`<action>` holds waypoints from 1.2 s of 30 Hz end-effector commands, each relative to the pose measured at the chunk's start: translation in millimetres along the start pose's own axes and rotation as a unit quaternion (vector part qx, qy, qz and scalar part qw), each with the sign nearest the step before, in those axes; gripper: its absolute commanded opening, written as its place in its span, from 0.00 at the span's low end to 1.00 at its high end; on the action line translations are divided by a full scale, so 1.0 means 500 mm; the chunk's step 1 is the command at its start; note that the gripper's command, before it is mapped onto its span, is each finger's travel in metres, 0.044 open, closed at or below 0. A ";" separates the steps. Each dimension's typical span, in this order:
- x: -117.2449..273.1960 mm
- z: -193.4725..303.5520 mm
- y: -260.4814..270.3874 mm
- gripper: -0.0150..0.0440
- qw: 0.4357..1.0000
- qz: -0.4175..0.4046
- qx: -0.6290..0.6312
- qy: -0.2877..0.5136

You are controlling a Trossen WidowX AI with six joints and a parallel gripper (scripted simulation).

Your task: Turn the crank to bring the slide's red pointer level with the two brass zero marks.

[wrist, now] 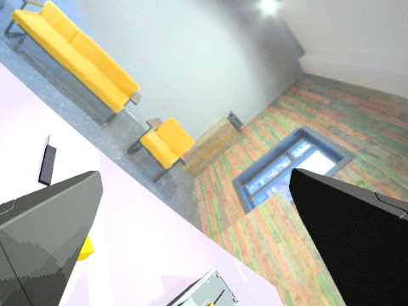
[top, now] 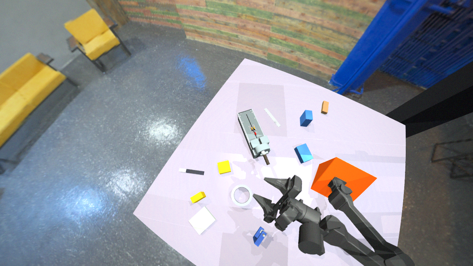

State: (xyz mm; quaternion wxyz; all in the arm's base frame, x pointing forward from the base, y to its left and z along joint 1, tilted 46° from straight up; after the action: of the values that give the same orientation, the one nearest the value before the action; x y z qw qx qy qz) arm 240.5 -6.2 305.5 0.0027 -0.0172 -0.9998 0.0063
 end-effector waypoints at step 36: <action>-0.231 0.173 -0.167 1.00 0.947 -0.060 -0.155 0.275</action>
State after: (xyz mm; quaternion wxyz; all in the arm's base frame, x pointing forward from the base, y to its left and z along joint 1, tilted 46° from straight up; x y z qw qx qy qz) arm 344.6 -85.0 228.3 0.2560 0.0317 -0.9572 -0.1315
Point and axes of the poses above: the point midway between the two fingers, 35 mm back from their tips, its own x axis back along the fingers, its own y axis across the jaws, z = x × y, the point moved 8 cm from there along x, back along the fingers
